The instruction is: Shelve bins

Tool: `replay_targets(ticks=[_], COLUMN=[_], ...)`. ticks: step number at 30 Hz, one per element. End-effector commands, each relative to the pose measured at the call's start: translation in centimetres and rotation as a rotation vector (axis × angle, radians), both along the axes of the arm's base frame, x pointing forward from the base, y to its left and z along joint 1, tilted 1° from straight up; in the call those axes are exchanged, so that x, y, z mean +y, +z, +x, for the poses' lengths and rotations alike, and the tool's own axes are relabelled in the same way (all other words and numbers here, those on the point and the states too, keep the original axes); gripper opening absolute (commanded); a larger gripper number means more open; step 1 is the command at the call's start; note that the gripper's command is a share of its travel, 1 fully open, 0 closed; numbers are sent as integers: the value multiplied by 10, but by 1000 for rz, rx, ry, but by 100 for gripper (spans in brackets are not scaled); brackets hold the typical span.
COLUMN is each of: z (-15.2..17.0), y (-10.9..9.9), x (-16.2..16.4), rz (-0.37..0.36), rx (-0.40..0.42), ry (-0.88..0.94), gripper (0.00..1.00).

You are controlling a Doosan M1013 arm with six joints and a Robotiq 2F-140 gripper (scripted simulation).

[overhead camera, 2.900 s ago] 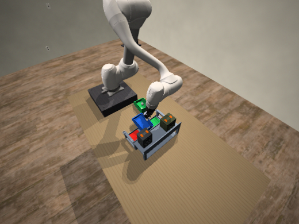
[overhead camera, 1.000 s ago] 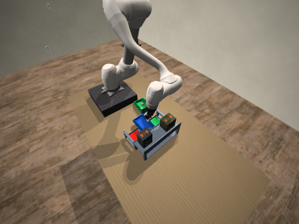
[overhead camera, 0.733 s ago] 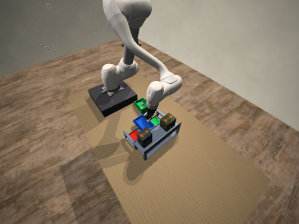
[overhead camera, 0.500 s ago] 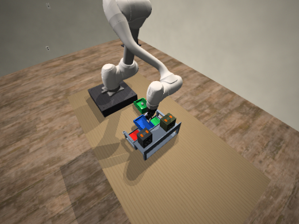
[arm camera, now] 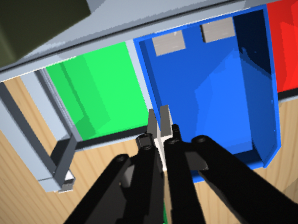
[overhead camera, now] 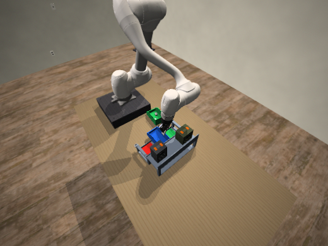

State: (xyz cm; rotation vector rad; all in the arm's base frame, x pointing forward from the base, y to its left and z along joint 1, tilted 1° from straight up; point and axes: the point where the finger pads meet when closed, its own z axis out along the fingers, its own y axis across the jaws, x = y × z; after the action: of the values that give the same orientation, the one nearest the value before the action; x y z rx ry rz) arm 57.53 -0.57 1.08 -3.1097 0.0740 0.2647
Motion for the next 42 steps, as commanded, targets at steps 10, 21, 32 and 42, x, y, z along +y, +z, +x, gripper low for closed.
replay_targets(ticks=[10,21,32,42], z=[2,2,2,2], y=[0,0,0,-1], x=[0,0,0,0], rz=[0,0,0,-1], rx=[-5,-6,-6,-19], ry=[0,0,0,0], gripper=[10,10,10,10])
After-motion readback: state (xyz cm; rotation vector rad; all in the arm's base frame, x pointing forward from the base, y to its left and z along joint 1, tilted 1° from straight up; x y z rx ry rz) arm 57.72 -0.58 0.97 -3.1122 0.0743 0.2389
